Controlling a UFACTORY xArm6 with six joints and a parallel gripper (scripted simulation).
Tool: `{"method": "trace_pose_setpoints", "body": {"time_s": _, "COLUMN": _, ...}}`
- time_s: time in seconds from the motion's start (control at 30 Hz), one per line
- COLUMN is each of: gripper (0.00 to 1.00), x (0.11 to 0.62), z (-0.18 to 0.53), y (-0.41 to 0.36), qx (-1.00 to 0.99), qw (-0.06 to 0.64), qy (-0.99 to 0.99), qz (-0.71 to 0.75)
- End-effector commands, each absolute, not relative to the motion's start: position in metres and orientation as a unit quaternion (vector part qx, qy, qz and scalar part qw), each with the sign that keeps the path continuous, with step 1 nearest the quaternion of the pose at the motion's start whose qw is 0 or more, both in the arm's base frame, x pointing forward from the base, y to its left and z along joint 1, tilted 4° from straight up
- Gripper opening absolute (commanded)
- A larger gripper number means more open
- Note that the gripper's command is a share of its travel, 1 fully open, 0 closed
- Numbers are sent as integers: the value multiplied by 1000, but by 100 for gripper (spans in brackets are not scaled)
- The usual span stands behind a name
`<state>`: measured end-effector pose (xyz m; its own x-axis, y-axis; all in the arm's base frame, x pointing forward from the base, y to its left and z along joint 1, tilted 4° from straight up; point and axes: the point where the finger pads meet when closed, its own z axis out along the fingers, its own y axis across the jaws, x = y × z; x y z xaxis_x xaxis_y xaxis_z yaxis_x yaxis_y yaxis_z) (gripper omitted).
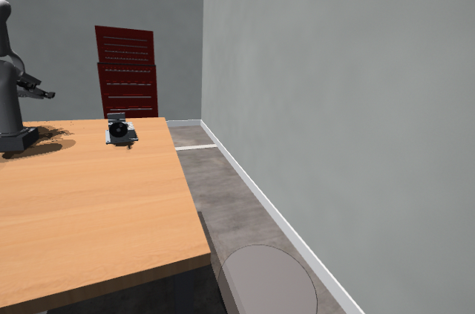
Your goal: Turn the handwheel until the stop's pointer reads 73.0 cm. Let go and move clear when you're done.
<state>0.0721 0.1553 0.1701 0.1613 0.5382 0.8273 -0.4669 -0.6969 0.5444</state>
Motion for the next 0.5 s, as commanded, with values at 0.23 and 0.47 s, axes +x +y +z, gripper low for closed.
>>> {"method": "trace_pose_setpoints", "body": {"time_s": 0.23, "gripper": 100, "x": 69, "z": 211, "y": 155, "qx": 656, "qw": 387, "qy": 27, "qz": 647}}
{"method": "trace_pose_setpoints", "body": {"time_s": 0.47, "gripper": 100, "x": 67, "z": 244, "y": 155, "qx": 656, "qw": 387, "qy": 27, "qz": 647}}
